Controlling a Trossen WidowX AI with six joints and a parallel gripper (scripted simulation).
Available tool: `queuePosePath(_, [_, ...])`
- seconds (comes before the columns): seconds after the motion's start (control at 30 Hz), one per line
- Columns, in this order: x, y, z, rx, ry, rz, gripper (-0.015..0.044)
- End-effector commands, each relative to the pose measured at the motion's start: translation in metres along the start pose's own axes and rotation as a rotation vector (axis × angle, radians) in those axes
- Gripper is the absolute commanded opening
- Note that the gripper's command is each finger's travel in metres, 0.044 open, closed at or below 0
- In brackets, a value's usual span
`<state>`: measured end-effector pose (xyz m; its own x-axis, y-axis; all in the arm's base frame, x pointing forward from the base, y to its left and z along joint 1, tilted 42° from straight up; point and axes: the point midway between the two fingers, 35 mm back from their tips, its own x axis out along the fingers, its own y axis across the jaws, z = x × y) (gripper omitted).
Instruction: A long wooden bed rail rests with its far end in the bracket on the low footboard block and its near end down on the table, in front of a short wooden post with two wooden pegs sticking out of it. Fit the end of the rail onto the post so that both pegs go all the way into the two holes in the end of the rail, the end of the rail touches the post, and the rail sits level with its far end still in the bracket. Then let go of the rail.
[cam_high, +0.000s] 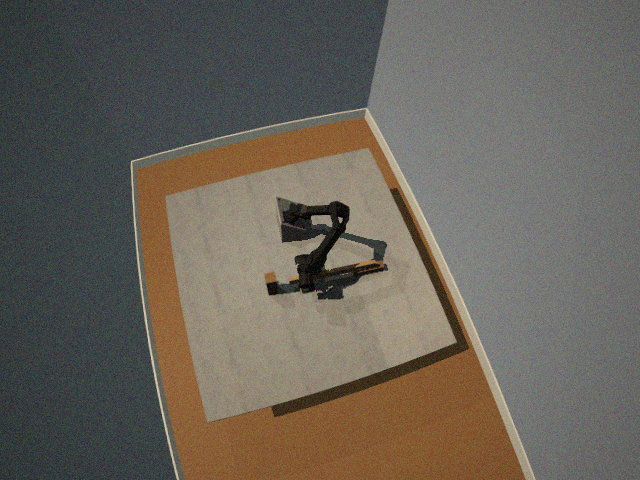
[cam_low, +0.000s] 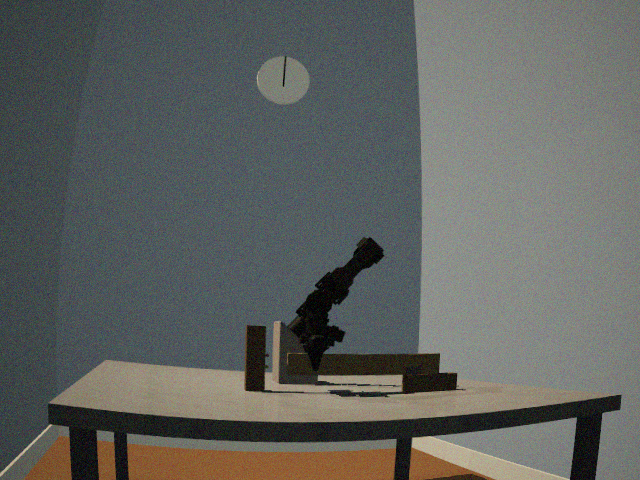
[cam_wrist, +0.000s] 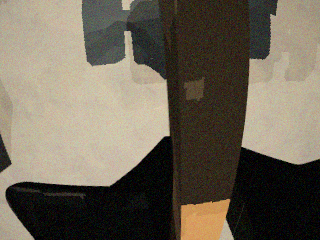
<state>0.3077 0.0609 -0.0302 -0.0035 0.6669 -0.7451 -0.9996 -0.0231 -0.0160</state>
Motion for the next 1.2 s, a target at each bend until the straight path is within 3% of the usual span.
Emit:
queuePosePath(0.0, [-0.0062,-0.0029,-0.0005,-0.002,0.001,-0.013,0.0000])
queuePosePath(1.17, [-0.0069,-0.0005,-0.0005,-0.002,0.001,-0.013,0.0000])
